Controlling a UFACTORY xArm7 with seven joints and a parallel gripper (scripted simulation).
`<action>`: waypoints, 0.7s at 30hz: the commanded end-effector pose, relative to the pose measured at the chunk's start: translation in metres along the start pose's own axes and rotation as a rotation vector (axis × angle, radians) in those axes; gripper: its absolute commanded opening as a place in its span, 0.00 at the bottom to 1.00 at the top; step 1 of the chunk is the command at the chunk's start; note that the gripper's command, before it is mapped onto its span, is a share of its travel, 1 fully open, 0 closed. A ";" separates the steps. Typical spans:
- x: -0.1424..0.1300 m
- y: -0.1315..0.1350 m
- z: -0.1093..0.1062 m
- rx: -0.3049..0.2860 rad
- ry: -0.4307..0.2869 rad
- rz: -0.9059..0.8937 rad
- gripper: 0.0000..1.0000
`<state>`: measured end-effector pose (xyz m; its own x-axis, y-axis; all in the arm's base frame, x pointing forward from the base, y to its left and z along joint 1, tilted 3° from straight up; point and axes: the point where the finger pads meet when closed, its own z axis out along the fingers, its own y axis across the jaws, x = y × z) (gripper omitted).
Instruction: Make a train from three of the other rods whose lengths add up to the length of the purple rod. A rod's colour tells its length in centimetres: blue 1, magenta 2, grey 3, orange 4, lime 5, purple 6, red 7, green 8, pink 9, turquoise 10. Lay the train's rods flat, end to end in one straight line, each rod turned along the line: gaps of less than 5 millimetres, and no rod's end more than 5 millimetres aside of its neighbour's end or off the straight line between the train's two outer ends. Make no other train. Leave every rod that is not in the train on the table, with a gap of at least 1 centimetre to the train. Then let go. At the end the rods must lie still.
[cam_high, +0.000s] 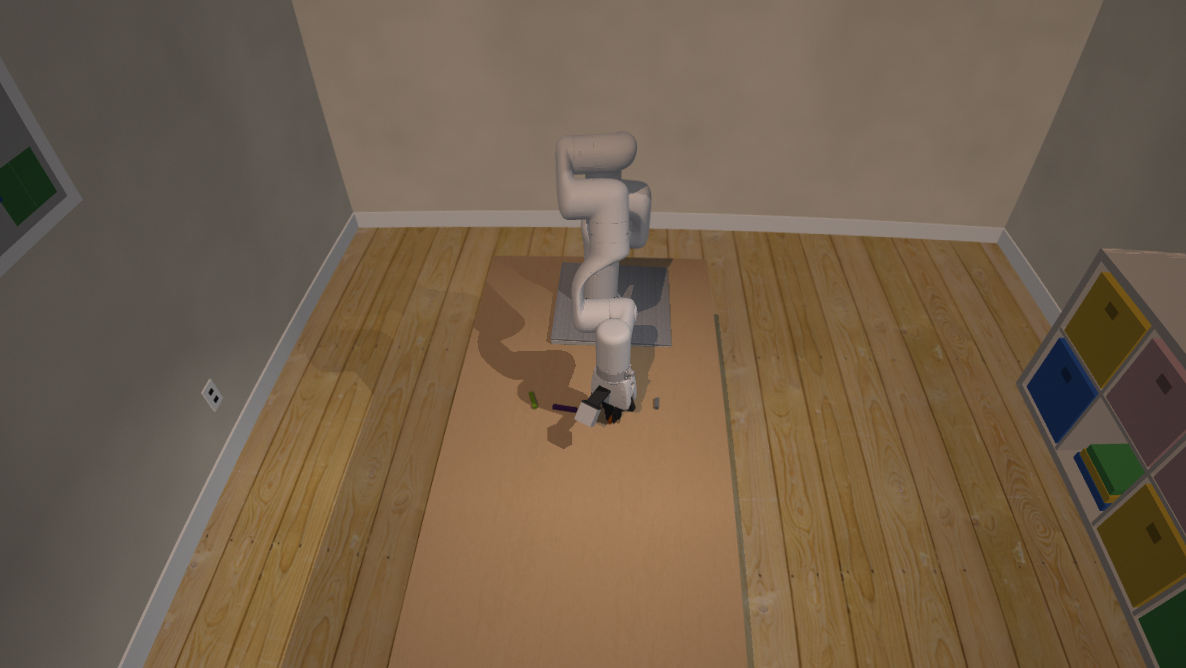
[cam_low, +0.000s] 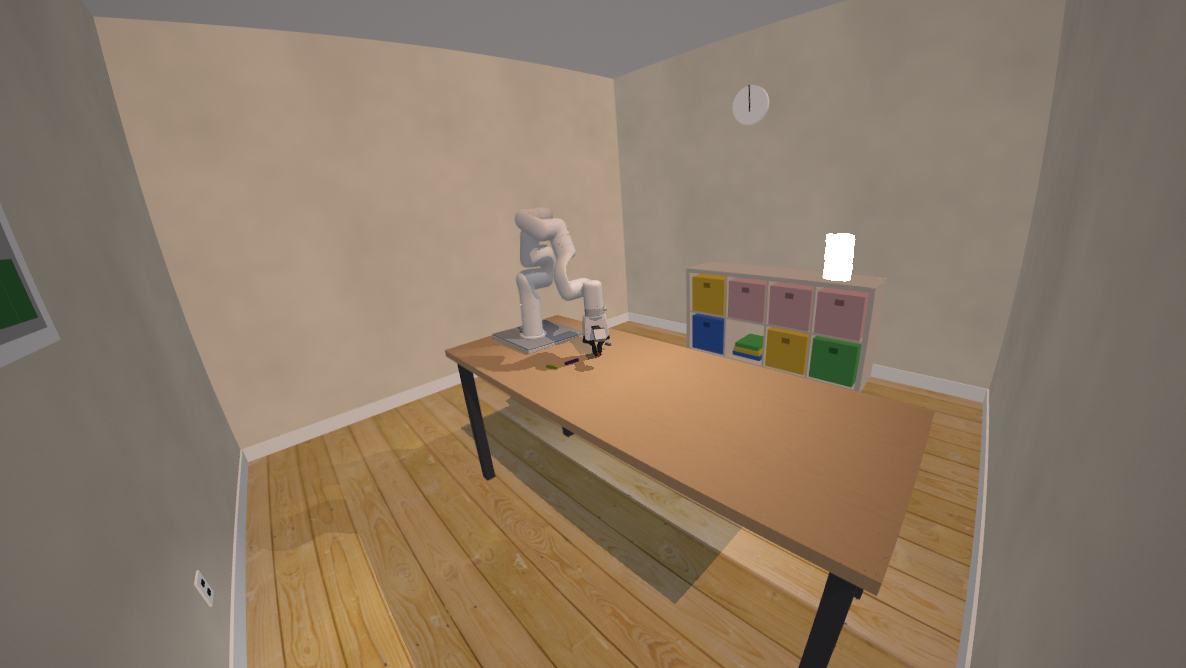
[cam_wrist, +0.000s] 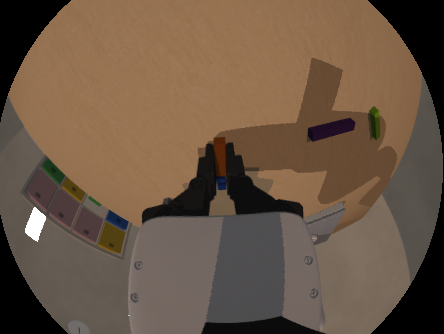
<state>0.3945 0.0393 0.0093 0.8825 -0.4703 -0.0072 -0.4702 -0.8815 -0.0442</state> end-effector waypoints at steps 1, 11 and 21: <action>0.001 -0.001 -0.001 0.002 0.003 0.000 0.04; 0.001 -0.001 -0.001 0.002 0.003 0.000 0.16; 0.001 -0.001 -0.001 0.002 0.003 0.000 0.24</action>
<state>0.3945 0.0393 0.0093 0.8825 -0.4703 -0.0072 -0.4702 -0.8815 -0.0442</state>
